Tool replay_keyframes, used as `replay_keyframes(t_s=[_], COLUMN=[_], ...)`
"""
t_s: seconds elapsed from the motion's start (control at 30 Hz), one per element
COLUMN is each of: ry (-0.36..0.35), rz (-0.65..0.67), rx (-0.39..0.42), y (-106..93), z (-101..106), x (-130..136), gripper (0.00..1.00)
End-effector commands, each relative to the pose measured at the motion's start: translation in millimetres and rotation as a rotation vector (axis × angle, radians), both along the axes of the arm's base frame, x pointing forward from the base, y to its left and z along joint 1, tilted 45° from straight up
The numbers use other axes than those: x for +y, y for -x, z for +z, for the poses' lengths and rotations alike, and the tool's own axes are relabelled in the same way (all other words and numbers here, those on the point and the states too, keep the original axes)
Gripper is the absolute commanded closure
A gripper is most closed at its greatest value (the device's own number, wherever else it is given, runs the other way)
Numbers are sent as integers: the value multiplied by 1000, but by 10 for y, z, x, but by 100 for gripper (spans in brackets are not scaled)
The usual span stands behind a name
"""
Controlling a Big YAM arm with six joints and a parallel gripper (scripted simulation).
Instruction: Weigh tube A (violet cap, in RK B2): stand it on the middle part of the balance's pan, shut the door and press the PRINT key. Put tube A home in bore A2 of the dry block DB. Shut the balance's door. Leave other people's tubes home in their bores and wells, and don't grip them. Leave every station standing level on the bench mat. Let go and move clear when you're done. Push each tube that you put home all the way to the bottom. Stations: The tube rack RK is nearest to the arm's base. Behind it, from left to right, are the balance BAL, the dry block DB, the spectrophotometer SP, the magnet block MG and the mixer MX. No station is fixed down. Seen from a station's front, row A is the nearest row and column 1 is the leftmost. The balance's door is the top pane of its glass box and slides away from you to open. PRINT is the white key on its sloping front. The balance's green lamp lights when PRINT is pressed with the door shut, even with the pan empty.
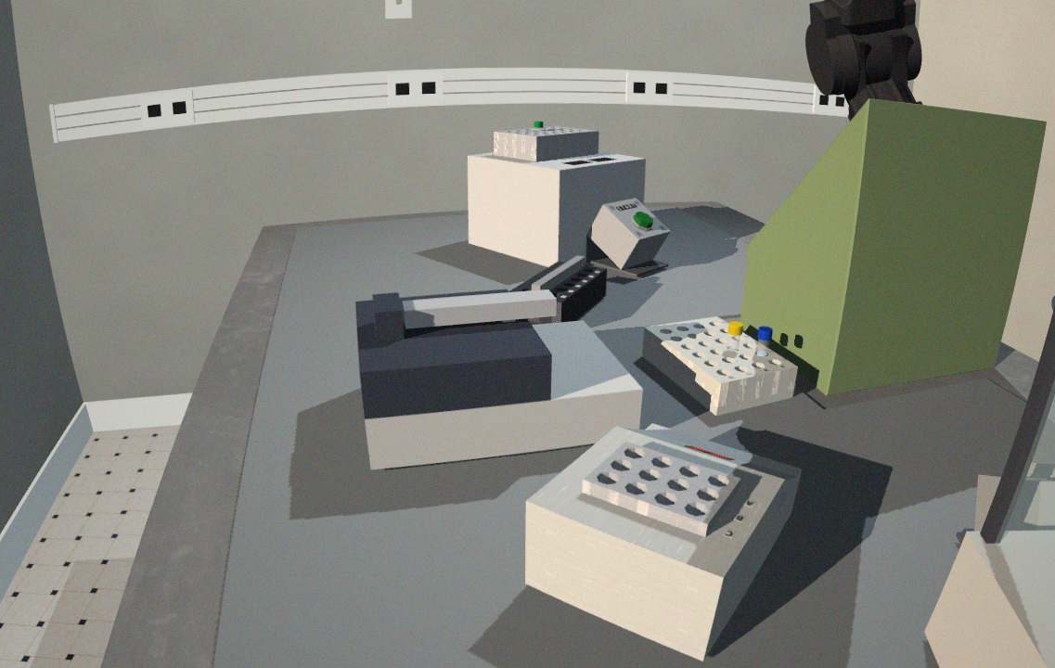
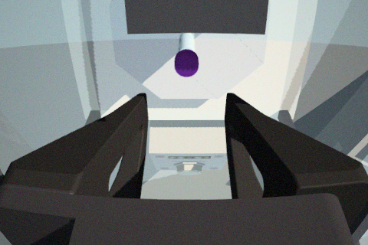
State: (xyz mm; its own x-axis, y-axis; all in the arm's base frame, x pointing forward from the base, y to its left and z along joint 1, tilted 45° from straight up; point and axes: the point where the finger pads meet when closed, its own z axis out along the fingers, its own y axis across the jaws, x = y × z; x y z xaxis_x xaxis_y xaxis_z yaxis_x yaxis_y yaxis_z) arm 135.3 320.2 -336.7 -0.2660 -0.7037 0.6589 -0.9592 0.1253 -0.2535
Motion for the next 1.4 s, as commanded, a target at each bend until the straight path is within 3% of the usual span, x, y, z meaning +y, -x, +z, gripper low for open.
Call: replay_keyframes(t_s=[0.0, 0.1, 0.23, 0.27, 0.47, 0.67, 1.0, 1.37], ry=[6, -11, 5, -67, 6, -30, 2, -3], rz=[1, 6, 1, 5, 1, 6, 1, 1], rx=[9, 5, 9, -12, 9, -6, 9, 7], y=[-34, -48, -39, -138, -48, -64, -57, -69], z=[-117, -163, -175, -117, -256, -199, -302, -338], x=[-114, -49, -169, 202, -256, -30, -275, -281], gripper=[64, 64, 64, 64, 64, 64, 64, 64])
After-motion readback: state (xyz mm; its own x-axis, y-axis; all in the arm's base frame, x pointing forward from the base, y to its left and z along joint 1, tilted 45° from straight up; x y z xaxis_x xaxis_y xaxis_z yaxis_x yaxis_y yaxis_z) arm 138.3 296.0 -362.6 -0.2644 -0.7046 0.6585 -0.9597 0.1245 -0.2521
